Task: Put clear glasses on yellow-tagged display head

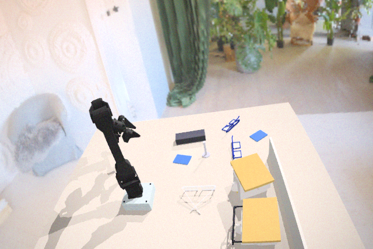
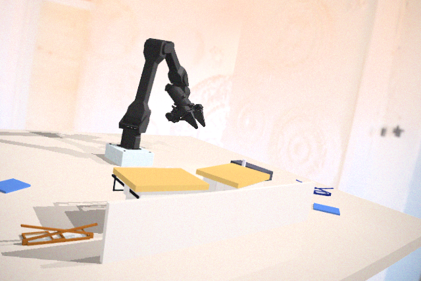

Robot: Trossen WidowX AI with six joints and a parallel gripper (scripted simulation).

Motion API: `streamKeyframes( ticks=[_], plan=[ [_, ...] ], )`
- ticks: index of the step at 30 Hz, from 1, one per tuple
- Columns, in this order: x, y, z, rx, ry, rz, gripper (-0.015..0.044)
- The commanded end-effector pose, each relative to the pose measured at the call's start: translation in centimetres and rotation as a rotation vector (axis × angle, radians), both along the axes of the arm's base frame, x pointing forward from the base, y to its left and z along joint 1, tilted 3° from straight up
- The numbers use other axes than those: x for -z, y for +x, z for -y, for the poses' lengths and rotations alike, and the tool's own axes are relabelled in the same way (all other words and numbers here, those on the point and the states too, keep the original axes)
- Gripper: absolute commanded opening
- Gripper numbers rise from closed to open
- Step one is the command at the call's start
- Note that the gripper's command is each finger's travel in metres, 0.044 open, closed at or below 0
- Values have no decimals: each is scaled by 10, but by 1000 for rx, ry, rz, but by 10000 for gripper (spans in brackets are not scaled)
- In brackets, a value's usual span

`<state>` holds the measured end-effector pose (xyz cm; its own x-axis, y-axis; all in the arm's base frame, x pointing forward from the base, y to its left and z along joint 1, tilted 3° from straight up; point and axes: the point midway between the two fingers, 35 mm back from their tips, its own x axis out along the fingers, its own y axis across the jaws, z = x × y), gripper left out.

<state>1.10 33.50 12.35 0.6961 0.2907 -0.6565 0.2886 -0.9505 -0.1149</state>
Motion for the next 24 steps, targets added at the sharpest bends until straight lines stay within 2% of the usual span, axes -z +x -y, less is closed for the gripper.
streamKeyframes(
  ticks=[1,8,11,13,18,24],
  plan=[
    [0,0,0,0,0,0,426],
    [0,0,0,0,0,0,440],
    [1,9,-1,77,45,-38,361],
    [4,26,-2,215,126,-102,309],
    [13,71,-7,712,393,-313,177],
    [21,133,-2,1265,675,-457,20]
  ],
)
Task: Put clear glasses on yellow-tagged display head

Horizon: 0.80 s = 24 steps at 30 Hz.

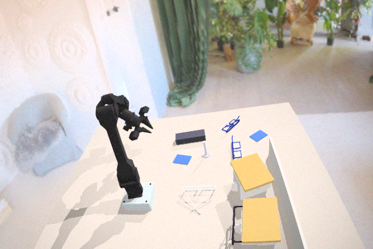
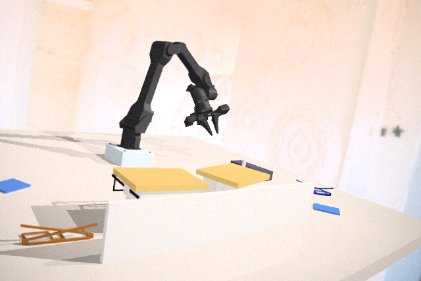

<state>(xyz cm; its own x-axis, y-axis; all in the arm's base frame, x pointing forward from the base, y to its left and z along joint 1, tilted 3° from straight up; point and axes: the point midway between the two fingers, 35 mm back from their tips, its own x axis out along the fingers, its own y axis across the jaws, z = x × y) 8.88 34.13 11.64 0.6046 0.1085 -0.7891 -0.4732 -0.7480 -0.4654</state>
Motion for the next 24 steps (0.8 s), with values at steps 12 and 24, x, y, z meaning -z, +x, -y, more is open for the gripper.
streamKeyframes(
  ticks=[12,24],
  plan=[
    [23,125,19,1489,601,-367,0],
    [25,181,40,2325,840,-433,0]
  ],
)
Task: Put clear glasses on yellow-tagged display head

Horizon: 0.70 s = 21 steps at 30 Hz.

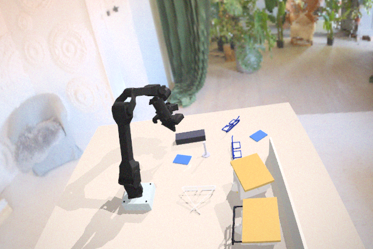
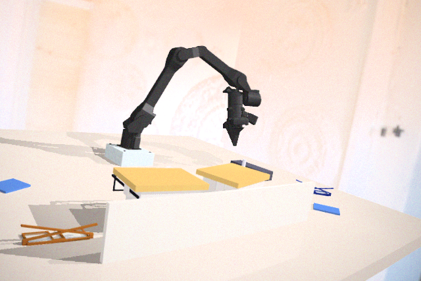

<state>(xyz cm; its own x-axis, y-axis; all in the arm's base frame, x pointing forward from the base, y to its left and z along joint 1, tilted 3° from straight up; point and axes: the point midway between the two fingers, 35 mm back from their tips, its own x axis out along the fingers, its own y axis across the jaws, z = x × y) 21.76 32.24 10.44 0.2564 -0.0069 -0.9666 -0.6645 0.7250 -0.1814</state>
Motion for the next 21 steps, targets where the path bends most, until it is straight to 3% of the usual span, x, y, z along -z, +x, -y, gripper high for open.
streamKeyframes(
  ticks=[1,4,21],
  plan=[
    [13,57,23,833,178,-211,0],
    [13,68,29,1011,207,-252,0],
    [13,68,29,1020,209,-254,0]
  ],
)
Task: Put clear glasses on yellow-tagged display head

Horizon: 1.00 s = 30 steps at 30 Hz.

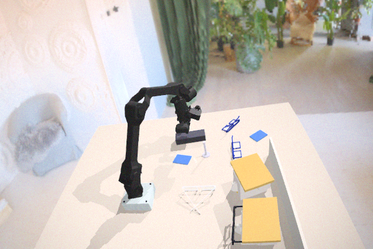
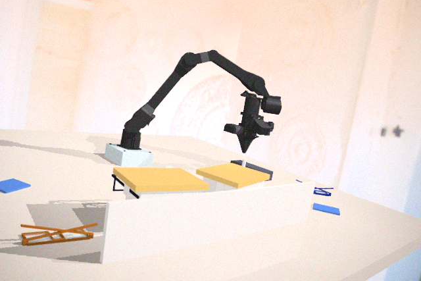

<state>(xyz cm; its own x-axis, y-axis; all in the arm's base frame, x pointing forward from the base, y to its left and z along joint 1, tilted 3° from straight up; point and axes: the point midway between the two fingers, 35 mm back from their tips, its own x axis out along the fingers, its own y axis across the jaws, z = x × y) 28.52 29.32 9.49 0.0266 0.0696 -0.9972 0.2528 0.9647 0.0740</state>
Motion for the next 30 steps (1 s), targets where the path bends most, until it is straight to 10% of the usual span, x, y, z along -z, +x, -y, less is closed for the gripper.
streamKeyframes(
  ticks=[1,30],
  plan=[
    [4,0,0,18,-2,-14,0],
    [48,2,-4,18,-2,-14,0]
  ],
)
